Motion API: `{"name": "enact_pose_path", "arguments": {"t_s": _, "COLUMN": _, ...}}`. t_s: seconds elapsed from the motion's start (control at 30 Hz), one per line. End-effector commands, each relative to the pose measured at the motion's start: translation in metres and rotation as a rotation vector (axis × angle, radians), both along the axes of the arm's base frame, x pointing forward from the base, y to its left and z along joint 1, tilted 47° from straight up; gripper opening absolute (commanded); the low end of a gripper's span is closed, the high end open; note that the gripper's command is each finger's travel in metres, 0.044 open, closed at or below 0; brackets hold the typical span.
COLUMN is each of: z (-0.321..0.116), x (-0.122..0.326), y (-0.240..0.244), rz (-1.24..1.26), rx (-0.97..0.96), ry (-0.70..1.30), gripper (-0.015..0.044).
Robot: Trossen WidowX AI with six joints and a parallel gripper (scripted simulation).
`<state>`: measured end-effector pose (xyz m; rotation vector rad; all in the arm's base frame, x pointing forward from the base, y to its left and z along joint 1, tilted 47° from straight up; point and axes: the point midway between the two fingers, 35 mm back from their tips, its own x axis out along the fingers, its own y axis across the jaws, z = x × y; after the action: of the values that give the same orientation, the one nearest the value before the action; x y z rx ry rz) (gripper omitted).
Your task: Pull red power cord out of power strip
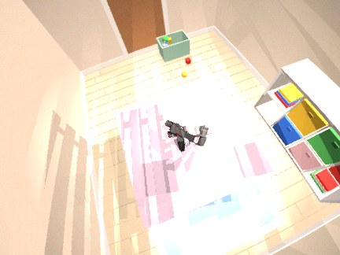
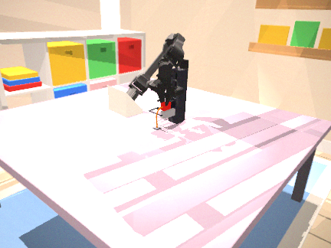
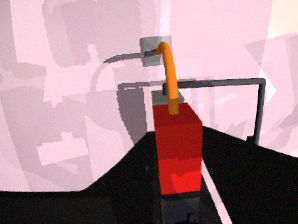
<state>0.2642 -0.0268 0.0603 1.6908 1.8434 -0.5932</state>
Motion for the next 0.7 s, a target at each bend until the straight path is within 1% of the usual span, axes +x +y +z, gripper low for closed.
{"name": "enact_pose_path", "arguments": {"t_s": 0.0, "z": -0.012, "x": 0.003, "y": -0.019, "rz": -0.009, "rx": -0.041, "ry": -0.005, "gripper": 0.0000}}
{"name": "enact_pose_path", "arguments": {"t_s": 0.67, "z": -0.032, "x": 0.005, "y": -0.044, "rz": -0.010, "rx": -0.043, "ry": -0.005, "gripper": 0.0000}}
